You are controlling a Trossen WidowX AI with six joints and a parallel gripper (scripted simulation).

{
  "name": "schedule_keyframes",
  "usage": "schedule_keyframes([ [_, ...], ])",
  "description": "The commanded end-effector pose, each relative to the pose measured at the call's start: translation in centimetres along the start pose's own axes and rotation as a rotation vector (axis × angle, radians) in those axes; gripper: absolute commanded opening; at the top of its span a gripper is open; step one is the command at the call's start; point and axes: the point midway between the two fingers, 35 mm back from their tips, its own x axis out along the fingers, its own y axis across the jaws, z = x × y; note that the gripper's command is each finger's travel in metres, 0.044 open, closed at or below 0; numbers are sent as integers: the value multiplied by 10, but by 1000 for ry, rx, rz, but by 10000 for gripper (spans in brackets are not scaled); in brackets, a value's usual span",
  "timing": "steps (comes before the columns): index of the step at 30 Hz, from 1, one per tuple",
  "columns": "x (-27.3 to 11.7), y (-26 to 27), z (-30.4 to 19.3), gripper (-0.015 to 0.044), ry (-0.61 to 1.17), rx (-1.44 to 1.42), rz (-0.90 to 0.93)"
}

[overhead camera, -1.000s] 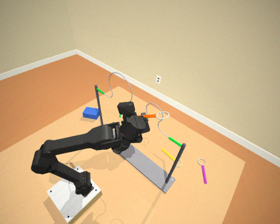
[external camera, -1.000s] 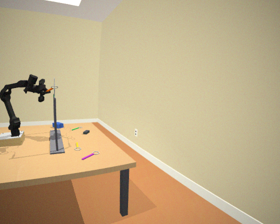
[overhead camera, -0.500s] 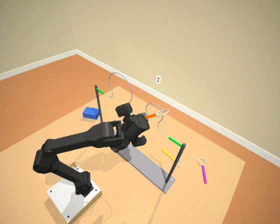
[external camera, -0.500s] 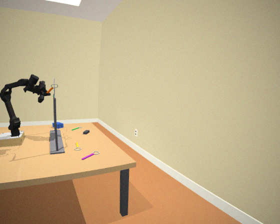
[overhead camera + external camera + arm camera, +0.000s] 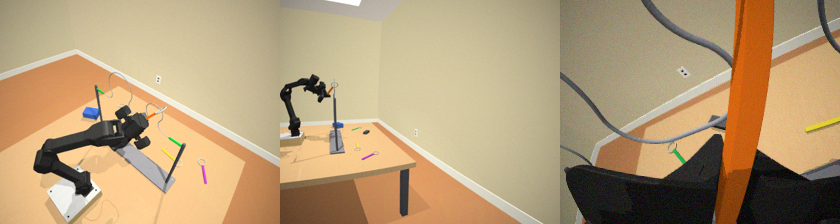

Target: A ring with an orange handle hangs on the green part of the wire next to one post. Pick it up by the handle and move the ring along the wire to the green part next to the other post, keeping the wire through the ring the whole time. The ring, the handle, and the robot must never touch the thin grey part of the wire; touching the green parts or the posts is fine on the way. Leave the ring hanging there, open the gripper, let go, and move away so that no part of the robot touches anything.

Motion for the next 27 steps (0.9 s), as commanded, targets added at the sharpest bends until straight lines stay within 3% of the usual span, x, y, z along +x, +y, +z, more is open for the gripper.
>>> schedule_keyframes([
  [1,0,-5,1,-150,-5,-95,-52],
  [27,-6,-39,13,-150,-31,-579,-347],
])
